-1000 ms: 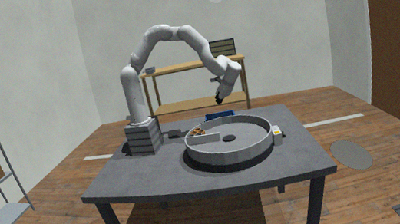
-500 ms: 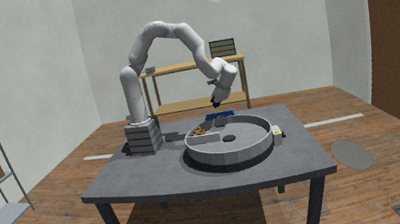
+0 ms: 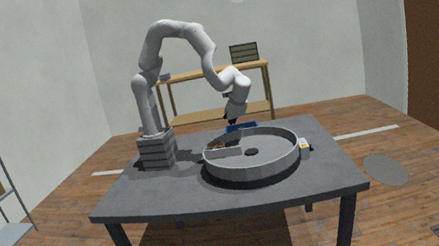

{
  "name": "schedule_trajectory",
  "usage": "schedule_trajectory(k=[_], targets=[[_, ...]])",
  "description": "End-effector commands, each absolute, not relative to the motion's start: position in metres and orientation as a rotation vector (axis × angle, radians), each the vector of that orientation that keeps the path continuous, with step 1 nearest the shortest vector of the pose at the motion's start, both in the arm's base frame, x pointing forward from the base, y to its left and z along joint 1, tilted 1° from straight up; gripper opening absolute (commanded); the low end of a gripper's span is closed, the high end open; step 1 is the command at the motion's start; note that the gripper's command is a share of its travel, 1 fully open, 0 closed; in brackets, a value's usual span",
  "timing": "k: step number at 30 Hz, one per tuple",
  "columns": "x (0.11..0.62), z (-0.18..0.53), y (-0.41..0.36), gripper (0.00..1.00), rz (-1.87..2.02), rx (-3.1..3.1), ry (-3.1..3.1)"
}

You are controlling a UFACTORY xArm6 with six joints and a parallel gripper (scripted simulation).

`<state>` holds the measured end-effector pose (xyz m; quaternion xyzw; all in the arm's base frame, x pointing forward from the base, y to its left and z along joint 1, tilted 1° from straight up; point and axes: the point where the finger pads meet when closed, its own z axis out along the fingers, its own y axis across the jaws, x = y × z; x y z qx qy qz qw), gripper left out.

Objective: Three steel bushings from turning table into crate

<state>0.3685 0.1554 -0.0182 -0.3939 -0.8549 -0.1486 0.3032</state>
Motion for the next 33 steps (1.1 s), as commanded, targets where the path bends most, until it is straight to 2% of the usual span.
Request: schedule_trajectory(k=[1, 18, 33], targets=[[0.366, -0.016, 0.115, 0.10, -0.426, -1.116, -2.241], [0.353, -0.017, 0.006, 0.10, -0.502, -1.321, -2.147], [0.349, -0.017, -0.045, 0.10, -0.536, -1.412, -2.099]])
